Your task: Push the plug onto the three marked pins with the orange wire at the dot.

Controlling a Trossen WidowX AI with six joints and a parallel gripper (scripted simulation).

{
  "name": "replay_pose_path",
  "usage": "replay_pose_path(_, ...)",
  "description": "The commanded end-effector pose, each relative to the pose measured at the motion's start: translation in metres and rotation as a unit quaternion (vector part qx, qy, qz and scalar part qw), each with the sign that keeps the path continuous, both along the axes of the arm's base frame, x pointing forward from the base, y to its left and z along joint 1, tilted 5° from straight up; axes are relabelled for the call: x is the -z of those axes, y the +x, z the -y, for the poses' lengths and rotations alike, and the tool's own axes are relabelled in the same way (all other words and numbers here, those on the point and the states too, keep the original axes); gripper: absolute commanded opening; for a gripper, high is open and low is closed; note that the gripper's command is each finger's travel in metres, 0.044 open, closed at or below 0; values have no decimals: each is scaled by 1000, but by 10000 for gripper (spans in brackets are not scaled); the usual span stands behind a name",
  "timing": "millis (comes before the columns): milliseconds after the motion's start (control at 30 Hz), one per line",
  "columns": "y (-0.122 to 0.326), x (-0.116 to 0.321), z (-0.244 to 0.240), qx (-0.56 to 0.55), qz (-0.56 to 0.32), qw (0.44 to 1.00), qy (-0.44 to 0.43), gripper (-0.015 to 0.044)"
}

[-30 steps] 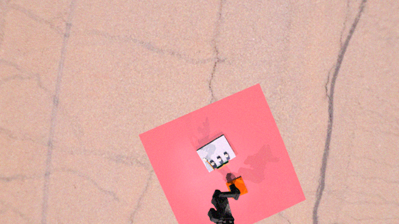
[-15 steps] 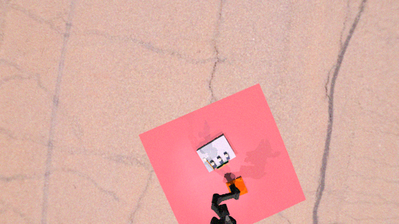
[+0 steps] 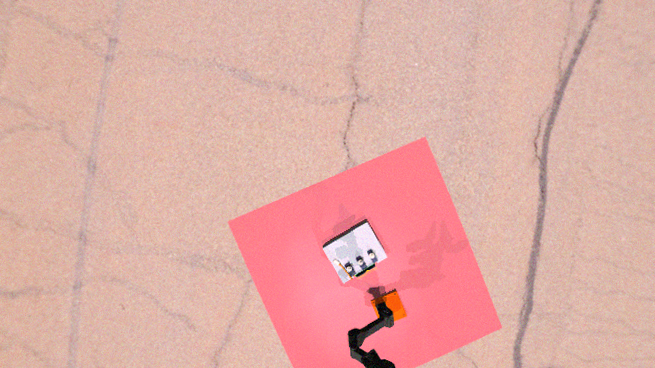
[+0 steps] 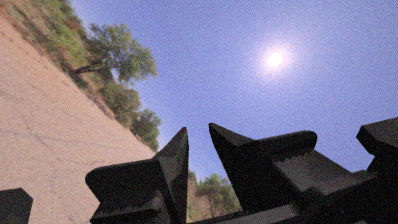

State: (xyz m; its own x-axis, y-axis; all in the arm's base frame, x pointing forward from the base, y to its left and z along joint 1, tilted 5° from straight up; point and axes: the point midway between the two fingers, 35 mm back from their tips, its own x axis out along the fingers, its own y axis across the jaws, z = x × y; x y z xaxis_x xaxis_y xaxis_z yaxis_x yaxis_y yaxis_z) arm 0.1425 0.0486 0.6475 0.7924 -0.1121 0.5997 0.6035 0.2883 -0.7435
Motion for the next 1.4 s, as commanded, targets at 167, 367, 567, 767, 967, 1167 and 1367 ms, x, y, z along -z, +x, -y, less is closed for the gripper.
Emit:
replay_pose_path(167, -30, -4, 27, -86, 67, 993, 55, 115)
replay_pose_path(367, -41, -2, 50, -137, 103, 980, 99, 115)
replay_pose_path(567, -43, 5, 73, -173, 126, 966, 141, 115)
replay_pose_path(767, -38, 16, 98, -209, 145, 948, 192, 115)
replay_pose_path(967, -23, 33, 122, -238, 153, 926, 250, 115)
replay_pose_path(1167, -1, 55, 140, -260, 149, 903, 309, 115)
replay_pose_path(1367, 25, 79, 149, -274, 132, 882, 360, 115)
